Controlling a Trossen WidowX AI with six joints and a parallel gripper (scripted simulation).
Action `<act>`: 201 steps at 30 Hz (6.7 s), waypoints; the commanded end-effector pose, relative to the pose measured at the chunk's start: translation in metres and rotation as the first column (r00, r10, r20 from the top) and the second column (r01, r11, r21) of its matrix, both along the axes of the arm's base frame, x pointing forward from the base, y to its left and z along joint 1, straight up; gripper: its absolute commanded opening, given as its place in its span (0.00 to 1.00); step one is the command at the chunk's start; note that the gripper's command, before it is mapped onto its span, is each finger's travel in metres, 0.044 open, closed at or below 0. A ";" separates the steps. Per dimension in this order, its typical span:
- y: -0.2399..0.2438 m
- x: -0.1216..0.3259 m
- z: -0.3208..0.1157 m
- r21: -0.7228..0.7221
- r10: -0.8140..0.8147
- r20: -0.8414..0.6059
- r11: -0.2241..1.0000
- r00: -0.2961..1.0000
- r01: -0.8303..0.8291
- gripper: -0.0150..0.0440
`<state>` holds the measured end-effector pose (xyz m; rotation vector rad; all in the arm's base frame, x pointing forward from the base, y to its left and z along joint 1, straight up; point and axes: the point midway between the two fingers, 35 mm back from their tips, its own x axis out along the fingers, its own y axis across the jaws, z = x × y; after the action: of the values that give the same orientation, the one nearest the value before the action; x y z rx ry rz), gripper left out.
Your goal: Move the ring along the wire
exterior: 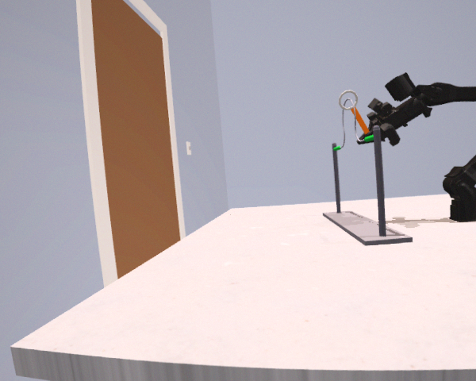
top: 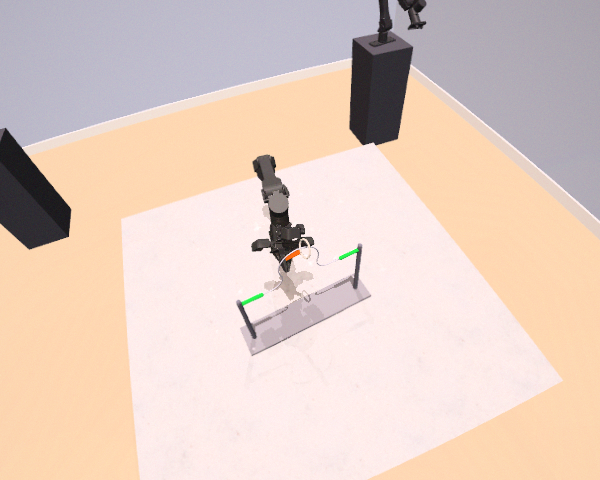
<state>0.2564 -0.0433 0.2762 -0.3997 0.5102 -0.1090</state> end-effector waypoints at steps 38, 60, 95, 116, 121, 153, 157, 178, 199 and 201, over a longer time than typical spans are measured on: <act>-0.027 0.002 0.025 -0.606 0.026 0.086 0.795 0.996 0.031 0.00; -0.035 0.002 0.043 -0.841 0.059 0.111 0.538 0.992 0.063 0.00; -0.039 0.002 0.049 -0.971 0.096 0.123 0.217 0.988 0.100 0.00; -0.040 0.003 -0.010 -0.851 0.061 0.113 0.522 0.992 0.065 0.00; -0.035 0.003 -0.029 -0.783 0.050 0.106 0.620 0.993 0.053 0.00; 0.043 0.006 -0.126 -0.105 0.042 0.112 0.994 0.993 -0.030 0.00; 0.057 0.005 -0.132 -0.014 0.033 0.105 0.999 0.994 -0.032 0.00; 0.115 -0.002 -0.143 0.300 0.008 0.078 0.953 0.997 -0.031 0.00; 0.144 -0.005 -0.143 0.357 0.004 0.074 0.934 0.997 -0.030 0.00; 0.146 -0.005 -0.143 0.357 0.004 0.075 0.934 0.997 -0.030 0.00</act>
<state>0.2504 0.0994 0.1308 -0.0469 0.4472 -0.0074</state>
